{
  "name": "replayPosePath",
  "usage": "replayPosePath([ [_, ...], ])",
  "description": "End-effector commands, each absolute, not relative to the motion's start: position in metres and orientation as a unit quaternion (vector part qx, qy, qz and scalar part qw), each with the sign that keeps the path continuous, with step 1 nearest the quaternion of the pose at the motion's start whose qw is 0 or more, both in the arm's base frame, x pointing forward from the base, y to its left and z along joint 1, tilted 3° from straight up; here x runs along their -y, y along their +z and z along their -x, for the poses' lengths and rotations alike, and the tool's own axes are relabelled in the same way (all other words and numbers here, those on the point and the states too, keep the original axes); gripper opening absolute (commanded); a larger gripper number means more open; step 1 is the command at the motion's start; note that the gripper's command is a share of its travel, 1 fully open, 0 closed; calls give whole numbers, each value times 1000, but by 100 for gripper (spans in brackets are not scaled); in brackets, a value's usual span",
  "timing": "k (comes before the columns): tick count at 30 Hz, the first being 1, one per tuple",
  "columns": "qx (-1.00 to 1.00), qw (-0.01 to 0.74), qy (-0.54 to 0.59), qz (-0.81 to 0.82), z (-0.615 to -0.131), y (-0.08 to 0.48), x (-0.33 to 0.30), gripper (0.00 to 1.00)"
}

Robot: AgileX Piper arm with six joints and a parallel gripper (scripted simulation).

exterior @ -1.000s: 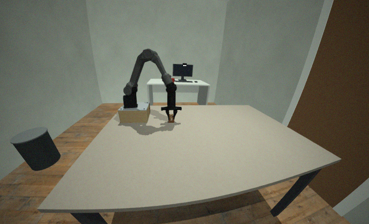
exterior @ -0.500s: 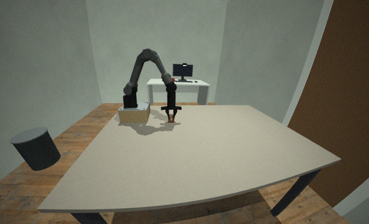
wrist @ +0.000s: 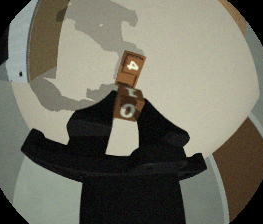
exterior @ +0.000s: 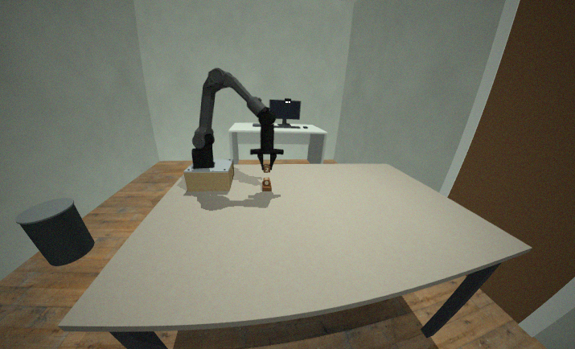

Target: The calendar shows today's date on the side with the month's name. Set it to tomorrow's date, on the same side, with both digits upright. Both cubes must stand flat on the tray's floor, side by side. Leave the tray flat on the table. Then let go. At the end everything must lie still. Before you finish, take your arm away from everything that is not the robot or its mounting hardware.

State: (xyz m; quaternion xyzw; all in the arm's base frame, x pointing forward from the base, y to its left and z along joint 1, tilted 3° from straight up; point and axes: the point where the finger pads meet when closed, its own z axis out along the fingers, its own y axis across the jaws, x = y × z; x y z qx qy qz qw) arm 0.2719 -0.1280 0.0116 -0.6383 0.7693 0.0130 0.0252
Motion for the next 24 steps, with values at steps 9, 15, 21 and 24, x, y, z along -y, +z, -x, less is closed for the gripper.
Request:
replayPosePath([
  [9, -769, 26, 11, 638, -272, 29, 129, 36],
  [15, -769, 26, 11, 638, -272, 29, 129, 36],
  [21, -777, 26, 11, 628, -272, 29, 129, 36],
  [24, -790, 25, 12, 612, -272, 29, 129, 36],
])
